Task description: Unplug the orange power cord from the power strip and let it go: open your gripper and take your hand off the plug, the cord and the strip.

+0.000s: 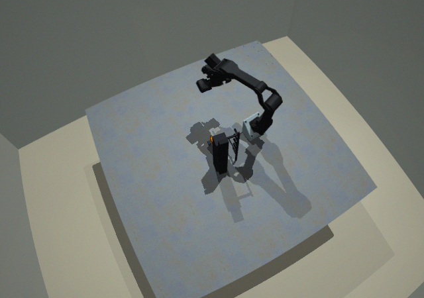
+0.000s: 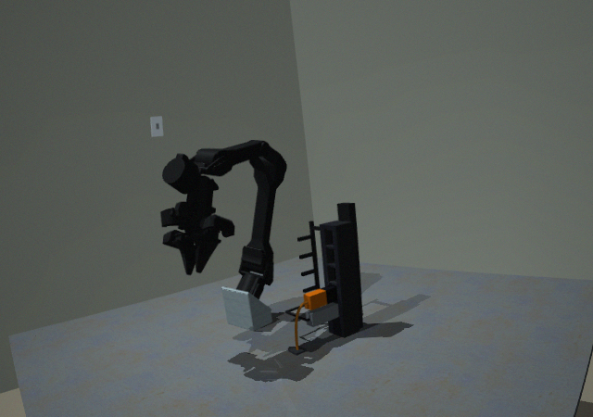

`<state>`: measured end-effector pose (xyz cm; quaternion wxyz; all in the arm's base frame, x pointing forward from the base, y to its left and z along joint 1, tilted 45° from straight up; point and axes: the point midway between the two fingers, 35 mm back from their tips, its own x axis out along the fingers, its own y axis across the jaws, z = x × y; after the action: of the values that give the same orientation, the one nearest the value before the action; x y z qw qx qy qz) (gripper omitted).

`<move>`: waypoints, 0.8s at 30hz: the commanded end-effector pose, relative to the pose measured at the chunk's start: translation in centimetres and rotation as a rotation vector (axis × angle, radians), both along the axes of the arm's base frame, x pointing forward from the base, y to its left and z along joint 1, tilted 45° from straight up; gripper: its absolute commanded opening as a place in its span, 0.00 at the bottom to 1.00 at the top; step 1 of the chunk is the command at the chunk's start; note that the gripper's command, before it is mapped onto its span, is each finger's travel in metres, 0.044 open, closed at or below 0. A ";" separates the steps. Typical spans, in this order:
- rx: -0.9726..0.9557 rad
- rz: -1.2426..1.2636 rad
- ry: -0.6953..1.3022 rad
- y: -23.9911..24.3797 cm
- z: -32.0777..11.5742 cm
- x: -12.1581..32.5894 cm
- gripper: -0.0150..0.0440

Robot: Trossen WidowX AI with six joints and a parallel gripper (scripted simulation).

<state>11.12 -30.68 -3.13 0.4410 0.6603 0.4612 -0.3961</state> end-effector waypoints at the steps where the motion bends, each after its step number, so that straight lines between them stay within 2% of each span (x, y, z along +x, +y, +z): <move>1: 0.134 -0.003 0.008 4.0 1.1 4.2 0.53; 6: 0.349 -0.019 0.106 11.0 3.2 9.6 0.53; 11: 0.508 -0.037 0.258 17.6 5.2 12.5 0.53; 24: 0.514 -0.038 0.264 18.2 5.6 12.8 0.53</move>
<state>23.80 -12.76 2.13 0.1897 0.6999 0.5886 -0.3572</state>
